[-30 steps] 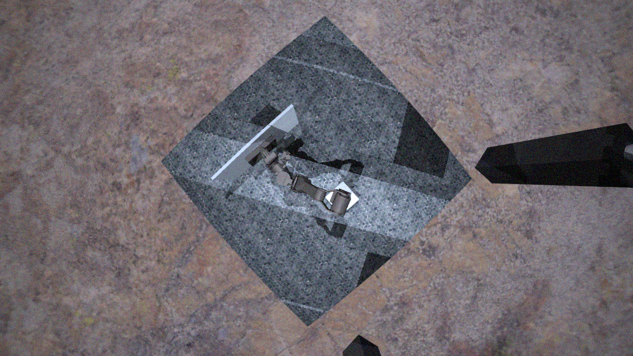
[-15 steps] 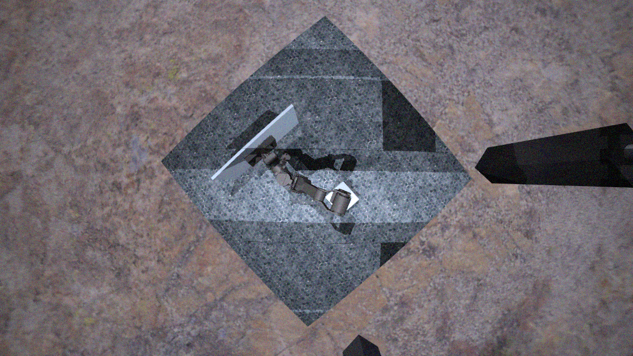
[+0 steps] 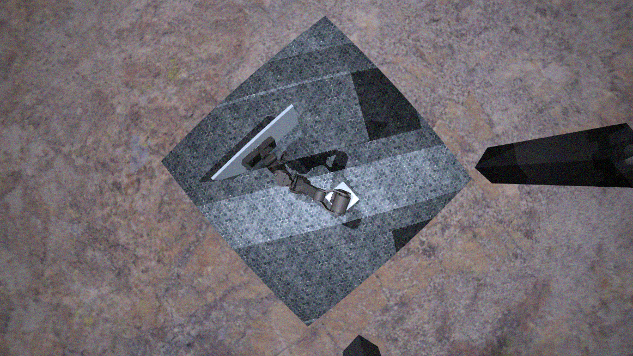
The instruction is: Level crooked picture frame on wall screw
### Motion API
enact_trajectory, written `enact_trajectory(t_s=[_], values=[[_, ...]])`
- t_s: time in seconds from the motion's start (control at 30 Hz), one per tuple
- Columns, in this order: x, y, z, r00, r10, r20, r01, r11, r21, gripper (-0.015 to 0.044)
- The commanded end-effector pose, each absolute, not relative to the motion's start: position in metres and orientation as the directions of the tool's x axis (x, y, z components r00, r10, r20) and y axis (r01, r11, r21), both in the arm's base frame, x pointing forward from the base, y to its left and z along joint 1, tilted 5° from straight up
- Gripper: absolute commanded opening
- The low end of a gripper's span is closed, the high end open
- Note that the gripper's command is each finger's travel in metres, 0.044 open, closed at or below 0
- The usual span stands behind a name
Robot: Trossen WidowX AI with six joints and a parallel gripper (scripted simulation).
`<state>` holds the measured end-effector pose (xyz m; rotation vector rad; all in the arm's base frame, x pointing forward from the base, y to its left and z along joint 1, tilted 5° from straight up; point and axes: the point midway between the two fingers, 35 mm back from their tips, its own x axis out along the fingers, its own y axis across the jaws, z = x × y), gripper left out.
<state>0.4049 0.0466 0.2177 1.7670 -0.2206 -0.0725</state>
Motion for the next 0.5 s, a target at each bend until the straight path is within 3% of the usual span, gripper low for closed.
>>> enact_trajectory(t_s=[0.0, 0.47], values=[[0.406, 0.0474, 0.2223, 0.978, -0.192, 0.084, -0.122, -0.197, 0.973, 0.0], [0.4064, 0.048, 0.2195, 0.978, -0.192, 0.084, -0.122, -0.197, 0.973, 0.0]])
